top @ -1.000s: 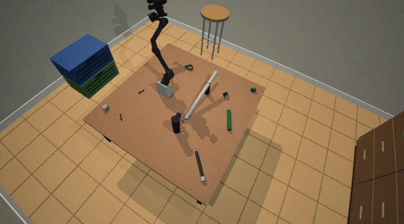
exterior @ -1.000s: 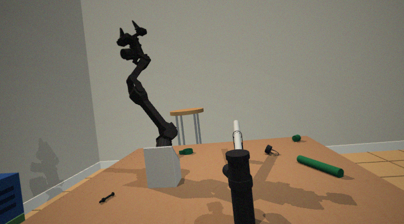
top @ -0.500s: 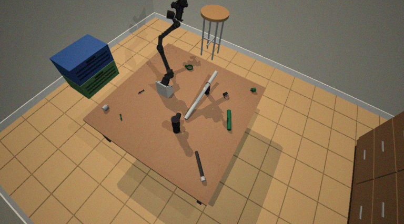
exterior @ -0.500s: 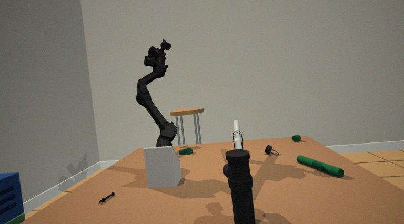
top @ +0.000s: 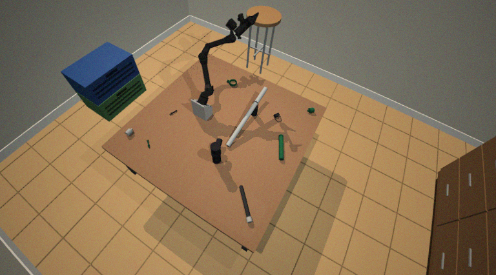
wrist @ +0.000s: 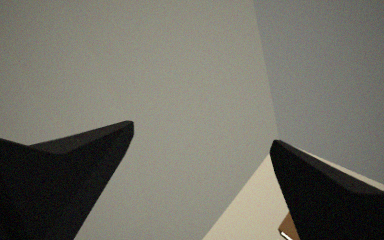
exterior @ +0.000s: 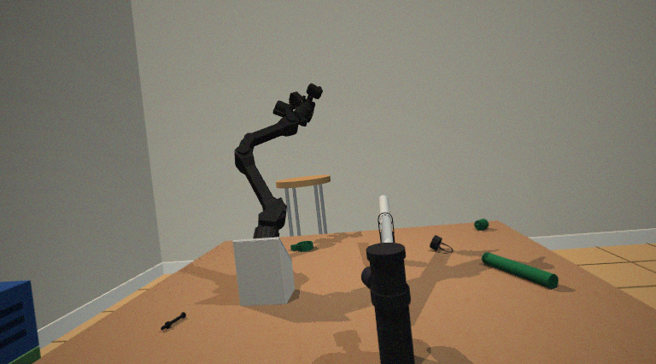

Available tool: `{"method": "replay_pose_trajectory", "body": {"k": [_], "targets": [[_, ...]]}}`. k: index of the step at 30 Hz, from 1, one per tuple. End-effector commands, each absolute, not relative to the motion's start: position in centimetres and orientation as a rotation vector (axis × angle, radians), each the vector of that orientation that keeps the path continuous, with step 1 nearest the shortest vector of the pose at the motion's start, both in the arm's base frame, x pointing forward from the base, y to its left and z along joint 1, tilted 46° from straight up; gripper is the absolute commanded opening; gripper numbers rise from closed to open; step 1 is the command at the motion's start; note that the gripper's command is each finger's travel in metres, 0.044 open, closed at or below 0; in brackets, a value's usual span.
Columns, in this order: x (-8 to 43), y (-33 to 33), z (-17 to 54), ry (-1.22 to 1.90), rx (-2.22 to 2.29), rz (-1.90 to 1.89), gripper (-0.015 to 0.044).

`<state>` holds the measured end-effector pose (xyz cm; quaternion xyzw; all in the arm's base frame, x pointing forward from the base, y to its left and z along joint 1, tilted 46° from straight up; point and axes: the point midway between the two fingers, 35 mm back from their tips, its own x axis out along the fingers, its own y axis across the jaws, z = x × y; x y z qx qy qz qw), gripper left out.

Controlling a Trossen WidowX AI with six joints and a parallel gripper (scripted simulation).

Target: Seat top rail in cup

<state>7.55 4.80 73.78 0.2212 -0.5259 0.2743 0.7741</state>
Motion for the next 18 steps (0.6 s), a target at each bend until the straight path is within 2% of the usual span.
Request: {"method": "replay_pose_trajectory", "body": {"k": [1,9,18], "targets": [[12.4,7.6,71.7,-1.023,0.362,0.568,0.044],[22.8,11.0,65.3,-0.714,0.174,0.514,0.044],[33.8,11.1,54.3,-0.317,0.015,0.466,0.044]]}}
